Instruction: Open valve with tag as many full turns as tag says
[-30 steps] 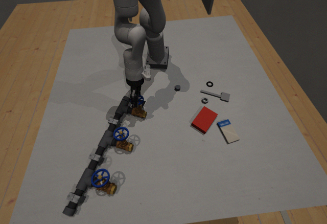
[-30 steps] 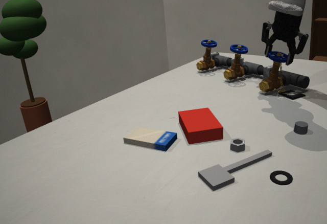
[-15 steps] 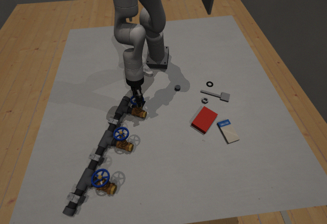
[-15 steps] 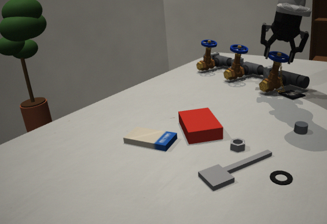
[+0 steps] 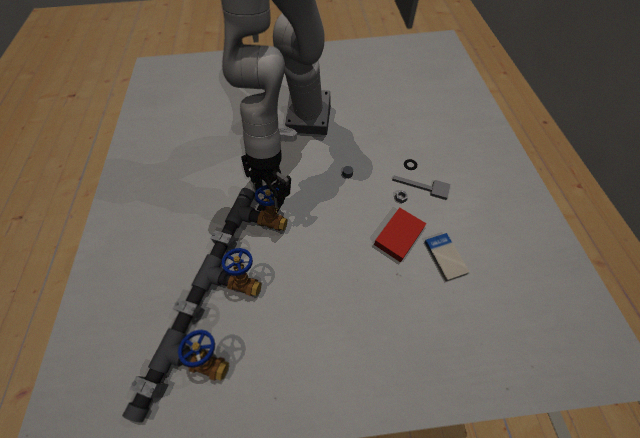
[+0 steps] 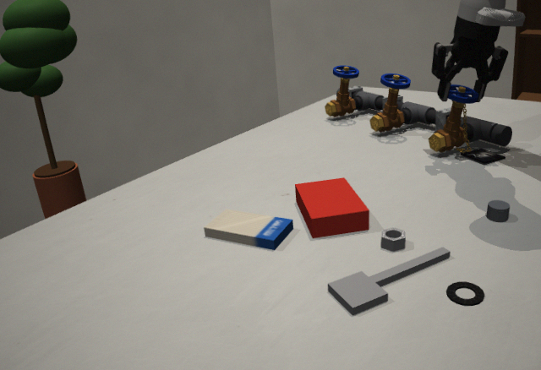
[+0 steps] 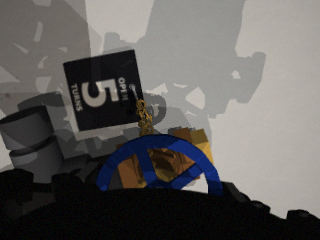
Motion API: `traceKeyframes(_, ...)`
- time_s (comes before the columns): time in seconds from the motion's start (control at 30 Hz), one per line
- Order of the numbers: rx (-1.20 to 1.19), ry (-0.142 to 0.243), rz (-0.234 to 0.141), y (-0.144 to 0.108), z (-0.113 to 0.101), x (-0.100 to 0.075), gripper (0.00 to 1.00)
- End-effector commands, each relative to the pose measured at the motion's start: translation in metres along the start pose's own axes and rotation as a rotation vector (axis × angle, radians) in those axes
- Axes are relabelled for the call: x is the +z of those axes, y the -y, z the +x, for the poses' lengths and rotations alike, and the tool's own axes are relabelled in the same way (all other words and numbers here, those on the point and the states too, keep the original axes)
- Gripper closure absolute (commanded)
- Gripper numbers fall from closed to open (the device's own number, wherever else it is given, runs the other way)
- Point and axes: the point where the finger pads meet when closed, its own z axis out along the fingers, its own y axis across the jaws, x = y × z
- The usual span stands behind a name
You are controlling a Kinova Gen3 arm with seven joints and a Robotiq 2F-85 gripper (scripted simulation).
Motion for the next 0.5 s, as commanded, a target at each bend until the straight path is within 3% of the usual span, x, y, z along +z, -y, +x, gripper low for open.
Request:
traceKeyframes(0.0, -0.149, 0.008, 0.009, -0.0002, -0.0002, 0.0000, 0.29)
traceKeyframes(0.47, -0.598, 0.006, 0.011, -0.0002, -0.0002, 0.0000, 0.29)
